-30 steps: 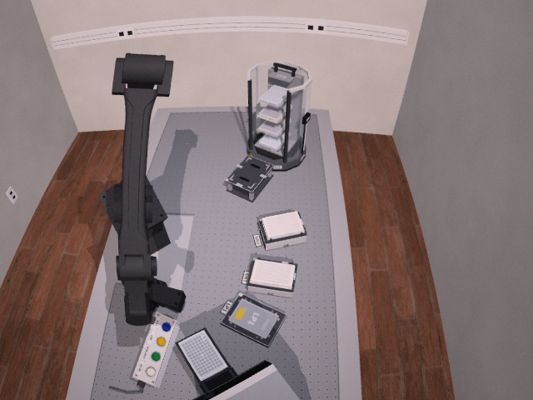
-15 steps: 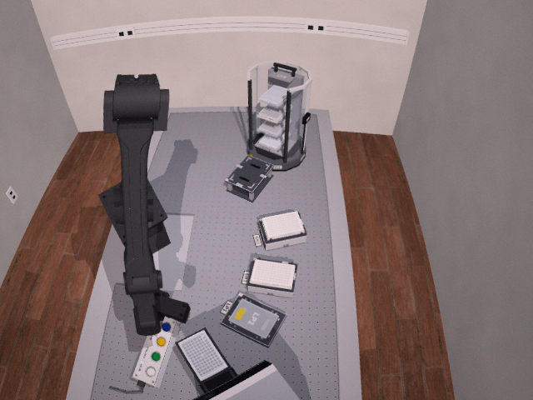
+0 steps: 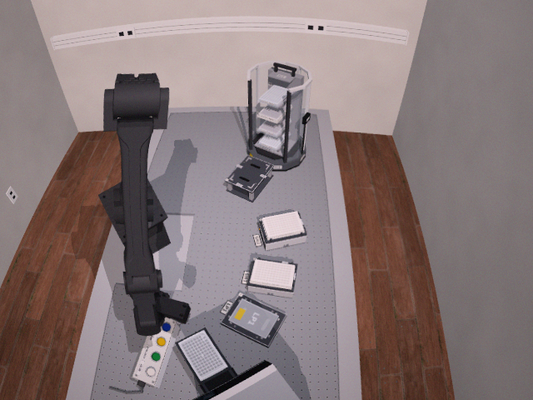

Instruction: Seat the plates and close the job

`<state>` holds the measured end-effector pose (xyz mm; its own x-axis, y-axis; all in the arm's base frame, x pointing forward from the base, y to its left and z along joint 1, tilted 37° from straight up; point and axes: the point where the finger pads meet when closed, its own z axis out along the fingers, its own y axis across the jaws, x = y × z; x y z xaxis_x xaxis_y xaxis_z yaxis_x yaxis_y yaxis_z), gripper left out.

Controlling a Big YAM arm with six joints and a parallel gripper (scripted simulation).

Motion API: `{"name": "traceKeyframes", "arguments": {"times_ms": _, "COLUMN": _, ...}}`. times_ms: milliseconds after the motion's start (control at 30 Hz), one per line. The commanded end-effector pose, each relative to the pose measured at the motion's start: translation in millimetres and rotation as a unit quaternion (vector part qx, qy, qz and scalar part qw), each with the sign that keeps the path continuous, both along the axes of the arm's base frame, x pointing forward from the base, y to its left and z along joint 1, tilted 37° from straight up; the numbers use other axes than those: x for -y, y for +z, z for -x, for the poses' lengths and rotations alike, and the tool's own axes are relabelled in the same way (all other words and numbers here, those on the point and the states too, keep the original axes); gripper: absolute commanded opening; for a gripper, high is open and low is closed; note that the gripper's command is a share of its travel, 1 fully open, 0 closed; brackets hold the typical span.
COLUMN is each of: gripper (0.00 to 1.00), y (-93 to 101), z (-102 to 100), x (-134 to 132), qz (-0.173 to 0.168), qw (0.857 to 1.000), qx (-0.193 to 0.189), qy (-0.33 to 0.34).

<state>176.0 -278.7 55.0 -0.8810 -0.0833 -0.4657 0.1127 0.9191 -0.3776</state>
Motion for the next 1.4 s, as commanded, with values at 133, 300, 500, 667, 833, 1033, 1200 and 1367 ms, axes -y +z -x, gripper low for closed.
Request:
{"name": "traceKeyframes", "arguments": {"times_ms": 133, "gripper": 0.12, "y": 4.5, "z": -1, "x": 4, "qz": 0.007, "qw": 1.000, "qx": 0.003, "qy": -0.002}}
{"name": "traceKeyframes", "arguments": {"times_ms": 300, "gripper": 0.06, "y": 4.3, "z": -1, "x": 4, "qz": 0.007, "qw": 1.000, "qx": 0.003, "qy": -0.002}}
{"name": "traceKeyframes", "arguments": {"times_ms": 500, "gripper": 0.00, "y": -8.3, "z": -4, "x": 0, "qz": -0.001, "qw": 1.000, "qx": 0.002, "qy": -0.001}}
{"name": "traceKeyframes", "arguments": {"times_ms": 667, "gripper": 0.00, "y": -10.5, "z": -9, "x": 6, "qz": 0.002, "qw": 1.000, "qx": 0.003, "qy": -0.001}}
{"name": "traceKeyframes", "arguments": {"times_ms": 833, "gripper": 0.00, "y": -12.8, "z": -10, "x": 9, "qz": 0.004, "qw": 1.000, "qx": 0.003, "qy": -0.001}}
{"name": "traceKeyframes", "arguments": {"times_ms": 1033, "gripper": 0.00, "y": -16.4, "z": -16, "x": 14, "qz": 0.006, "qw": 1.000, "qx": 0.005, "qy": -0.001}}
{"name": "traceKeyframes", "arguments": {"times_ms": 1200, "gripper": 0.00, "y": -21.1, "z": -20, "x": 17, "qz": 0.006, "qw": 1.000, "qx": 0.006, "qy": -0.001}}
{"name": "traceKeyframes", "arguments": {"times_ms": 1367, "gripper": 0.00, "y": -25.8, "z": -21, "x": 18, "qz": 0.005, "qw": 1.000, "qx": 0.005, "qy": -0.001}}
